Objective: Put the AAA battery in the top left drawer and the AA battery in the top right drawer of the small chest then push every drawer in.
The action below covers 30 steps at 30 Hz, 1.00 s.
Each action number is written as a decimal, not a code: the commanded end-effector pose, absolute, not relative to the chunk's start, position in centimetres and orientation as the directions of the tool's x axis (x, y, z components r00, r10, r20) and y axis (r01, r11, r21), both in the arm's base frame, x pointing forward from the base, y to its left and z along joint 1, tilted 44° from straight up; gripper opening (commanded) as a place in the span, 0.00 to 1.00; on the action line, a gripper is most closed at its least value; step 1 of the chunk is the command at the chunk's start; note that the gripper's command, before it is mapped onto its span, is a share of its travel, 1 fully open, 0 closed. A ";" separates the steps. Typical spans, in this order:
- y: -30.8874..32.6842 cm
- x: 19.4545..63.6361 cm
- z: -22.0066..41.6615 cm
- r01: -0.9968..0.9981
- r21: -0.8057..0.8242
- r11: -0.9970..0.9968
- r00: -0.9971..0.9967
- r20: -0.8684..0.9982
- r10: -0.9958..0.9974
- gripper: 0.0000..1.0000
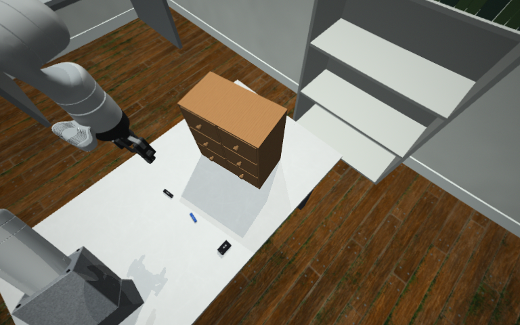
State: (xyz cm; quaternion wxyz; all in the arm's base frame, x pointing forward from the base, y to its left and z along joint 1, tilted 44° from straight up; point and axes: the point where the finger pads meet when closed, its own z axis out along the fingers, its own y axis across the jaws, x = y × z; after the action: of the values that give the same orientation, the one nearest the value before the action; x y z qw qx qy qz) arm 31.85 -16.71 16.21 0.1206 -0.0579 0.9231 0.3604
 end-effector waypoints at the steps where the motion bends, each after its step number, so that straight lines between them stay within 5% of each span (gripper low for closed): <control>1: -16.6 32.1 16.2 -0.166 0.659 0.734 -0.970 -0.242 -0.002 1.00; 30: -16.5 32.3 16.1 -0.106 0.671 0.734 -0.977 -0.206 0.047 1.00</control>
State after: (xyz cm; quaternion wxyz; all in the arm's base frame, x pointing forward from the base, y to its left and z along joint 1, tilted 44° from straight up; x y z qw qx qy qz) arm 32.33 -16.44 16.11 0.1041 -0.0169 0.9250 0.3651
